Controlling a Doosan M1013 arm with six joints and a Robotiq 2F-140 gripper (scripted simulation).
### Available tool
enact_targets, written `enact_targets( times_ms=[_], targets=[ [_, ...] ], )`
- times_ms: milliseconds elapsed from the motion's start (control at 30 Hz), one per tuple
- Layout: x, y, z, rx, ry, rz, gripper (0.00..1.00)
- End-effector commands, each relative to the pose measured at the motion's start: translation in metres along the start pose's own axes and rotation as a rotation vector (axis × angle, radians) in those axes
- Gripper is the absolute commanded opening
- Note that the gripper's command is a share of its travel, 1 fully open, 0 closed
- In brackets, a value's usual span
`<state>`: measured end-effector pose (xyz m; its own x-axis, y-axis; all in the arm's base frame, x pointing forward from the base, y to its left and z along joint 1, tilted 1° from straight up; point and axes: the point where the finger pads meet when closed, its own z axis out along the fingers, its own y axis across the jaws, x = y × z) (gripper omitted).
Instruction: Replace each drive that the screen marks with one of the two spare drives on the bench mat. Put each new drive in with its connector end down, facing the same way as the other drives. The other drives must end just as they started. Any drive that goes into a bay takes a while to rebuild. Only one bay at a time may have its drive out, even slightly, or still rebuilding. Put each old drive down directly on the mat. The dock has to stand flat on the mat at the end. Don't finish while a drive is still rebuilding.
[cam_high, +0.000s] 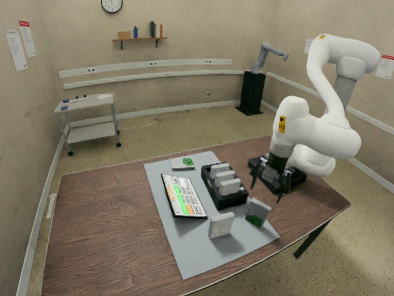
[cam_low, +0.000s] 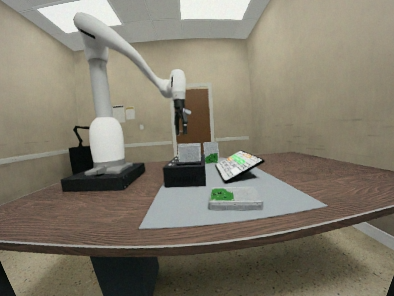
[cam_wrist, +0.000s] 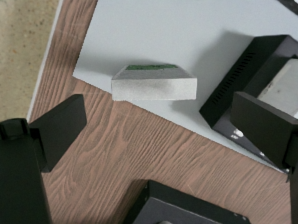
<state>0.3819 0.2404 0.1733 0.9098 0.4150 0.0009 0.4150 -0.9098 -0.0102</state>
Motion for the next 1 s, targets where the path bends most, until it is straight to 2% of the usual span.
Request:
enact_targets(
  times_ms=[0,967],
  targets=[
    [0.000,0.000,0.003,0.000,0.001,0.000,0.89],
    [0.000,-0.002,0.034,0.000,0.001,0.000,0.89]
  ],
)
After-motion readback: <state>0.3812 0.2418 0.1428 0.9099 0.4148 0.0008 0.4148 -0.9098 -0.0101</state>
